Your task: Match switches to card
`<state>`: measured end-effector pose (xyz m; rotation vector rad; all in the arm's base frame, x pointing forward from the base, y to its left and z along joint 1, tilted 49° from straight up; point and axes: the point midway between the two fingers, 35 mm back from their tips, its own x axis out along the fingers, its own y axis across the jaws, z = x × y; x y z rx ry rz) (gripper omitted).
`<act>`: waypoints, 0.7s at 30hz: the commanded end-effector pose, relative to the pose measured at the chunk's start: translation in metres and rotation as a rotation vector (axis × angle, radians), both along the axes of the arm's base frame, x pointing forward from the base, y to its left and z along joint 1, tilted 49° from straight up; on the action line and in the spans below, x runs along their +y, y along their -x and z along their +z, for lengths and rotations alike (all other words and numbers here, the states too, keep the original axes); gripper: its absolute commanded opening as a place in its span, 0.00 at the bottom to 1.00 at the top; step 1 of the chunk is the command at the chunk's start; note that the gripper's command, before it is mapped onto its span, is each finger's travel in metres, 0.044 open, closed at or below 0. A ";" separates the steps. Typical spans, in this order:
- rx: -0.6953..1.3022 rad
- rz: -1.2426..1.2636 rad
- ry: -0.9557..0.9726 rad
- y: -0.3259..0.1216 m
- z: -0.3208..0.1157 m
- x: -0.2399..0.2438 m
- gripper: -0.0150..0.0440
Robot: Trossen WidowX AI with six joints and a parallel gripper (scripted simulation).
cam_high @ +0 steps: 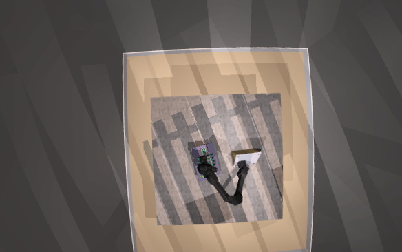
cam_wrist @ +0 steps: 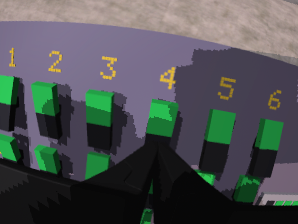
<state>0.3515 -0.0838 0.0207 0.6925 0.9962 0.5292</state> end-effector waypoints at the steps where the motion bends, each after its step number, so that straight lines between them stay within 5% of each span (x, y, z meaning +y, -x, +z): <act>1: 0.001 0.000 0.001 0.001 0.001 -0.002 0.25; 11: 0.021 0.018 0.001 0.027 0.037 -0.045 0.25; 21: 0.019 0.017 0.006 0.021 -0.011 -0.090 0.25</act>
